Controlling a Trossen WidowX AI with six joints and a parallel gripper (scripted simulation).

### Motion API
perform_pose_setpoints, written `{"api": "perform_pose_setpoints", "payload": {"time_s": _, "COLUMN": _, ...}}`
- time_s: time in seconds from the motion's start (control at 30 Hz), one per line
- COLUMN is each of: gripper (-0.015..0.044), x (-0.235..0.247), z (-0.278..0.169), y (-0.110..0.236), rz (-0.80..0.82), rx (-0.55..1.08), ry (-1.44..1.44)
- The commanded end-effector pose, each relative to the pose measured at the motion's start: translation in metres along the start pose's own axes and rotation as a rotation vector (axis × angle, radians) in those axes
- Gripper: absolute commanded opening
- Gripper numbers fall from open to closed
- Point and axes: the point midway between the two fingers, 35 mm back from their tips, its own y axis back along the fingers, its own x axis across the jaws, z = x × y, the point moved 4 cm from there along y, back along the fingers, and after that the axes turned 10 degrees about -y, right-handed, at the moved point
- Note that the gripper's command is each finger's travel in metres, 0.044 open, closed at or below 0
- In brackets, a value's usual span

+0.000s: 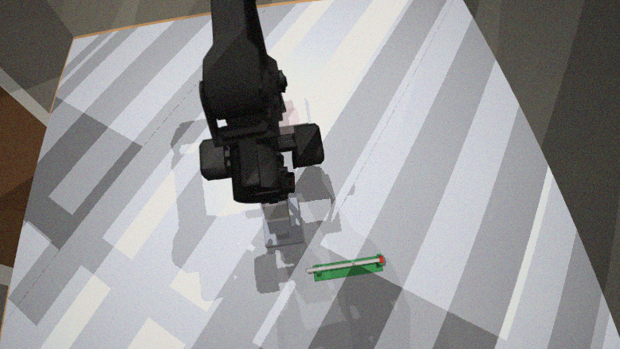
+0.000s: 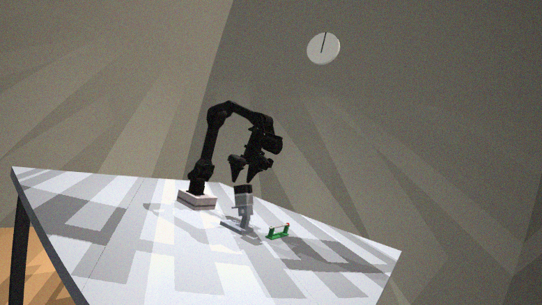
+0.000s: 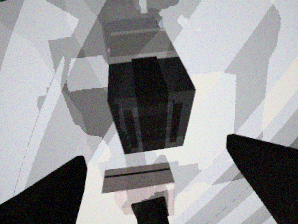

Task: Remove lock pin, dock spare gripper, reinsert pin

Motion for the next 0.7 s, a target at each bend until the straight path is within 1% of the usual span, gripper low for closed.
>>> {"api": "perform_pose_setpoints", "payload": {"time_s": 0.0, "gripper": 0.044, "x": -0.001, "z": -0.004, "y": 0.008, "rz": 0.0, "rx": -0.001, "ry": 0.0}}
{"api": "perform_pose_setpoints", "payload": {"time_s": 0.27, "gripper": 0.044, "x": -0.002, "z": -0.011, "y": 0.019, "rz": -0.001, "rx": 0.004, "ry": 0.001}}
{"api": "perform_pose_setpoints", "payload": {"time_s": 0.67, "gripper": 0.044, "x": -0.004, "z": -0.02, "y": 0.04, "rz": 0.015, "rx": -0.085, "ry": 0.001}}
